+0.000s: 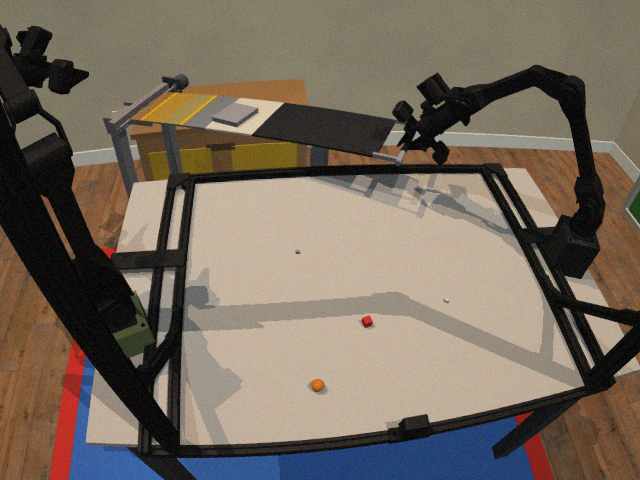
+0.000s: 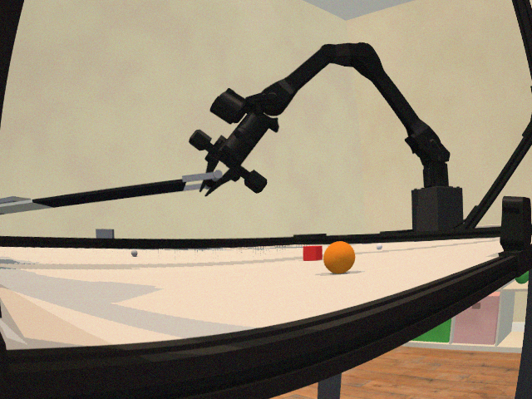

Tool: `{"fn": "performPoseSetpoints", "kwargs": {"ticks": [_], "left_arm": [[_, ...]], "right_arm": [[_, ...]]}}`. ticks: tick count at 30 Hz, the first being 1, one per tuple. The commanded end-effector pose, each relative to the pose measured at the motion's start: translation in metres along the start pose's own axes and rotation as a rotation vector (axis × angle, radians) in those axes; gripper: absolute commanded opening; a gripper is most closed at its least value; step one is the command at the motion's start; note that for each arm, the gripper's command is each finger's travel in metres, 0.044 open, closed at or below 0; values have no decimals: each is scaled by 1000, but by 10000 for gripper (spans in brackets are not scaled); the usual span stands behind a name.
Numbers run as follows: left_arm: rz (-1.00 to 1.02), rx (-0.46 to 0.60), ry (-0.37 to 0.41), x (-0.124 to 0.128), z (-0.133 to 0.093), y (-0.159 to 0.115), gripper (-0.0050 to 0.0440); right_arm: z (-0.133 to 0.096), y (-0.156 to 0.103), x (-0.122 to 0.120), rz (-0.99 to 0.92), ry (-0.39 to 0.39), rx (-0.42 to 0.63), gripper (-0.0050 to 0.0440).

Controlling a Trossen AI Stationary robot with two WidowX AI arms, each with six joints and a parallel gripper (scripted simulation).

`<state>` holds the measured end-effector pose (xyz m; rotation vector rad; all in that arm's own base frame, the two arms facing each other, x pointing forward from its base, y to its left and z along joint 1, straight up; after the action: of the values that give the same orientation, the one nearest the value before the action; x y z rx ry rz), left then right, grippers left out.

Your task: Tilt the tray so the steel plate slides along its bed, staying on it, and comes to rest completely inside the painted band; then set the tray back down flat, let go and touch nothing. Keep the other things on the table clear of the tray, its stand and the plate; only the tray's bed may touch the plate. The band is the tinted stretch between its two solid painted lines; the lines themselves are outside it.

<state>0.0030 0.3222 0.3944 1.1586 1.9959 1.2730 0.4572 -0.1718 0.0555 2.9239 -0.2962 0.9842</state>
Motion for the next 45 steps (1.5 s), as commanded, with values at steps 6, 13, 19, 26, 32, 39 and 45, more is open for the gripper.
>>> {"fn": "performPoseSetpoints", "kwargs": {"ticks": [6,13,19,26,32,39,45], "left_arm": [[2,-2,-3,0,0,0,440],[2,-2,-3,0,0,0,440],[2,-2,-3,0,0,0,440],[2,-2,-3,0,0,0,440],[2,-2,-3,0,0,0,440],[2,-2,-3,0,0,0,440],[2,-2,-3,0,0,0,440]], "right_arm": [[-18,0,16,1,40,1,0],[7,1,-7,1,26,1,0],[55,2,-48,1,-15,-1,0],[53,2,-45,1,-34,-1,0],[41,2,-35,1,-28,-1,0],[31,1,-27,1,-22,-1,0],[25,1,-22,1,-16,-1,0]]}}
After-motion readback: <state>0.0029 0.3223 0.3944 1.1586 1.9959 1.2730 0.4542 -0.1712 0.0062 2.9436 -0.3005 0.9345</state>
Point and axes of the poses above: on each arm, the point midway between the two fingers, 35 mm back from their tips, its own z axis out along the fingers, its own x axis across the jaws, y = z × x, the point moved 4 cm from there along -z, back along the fingers, and after that the axes turned 2 degrees about z, right-handed, at the moved point
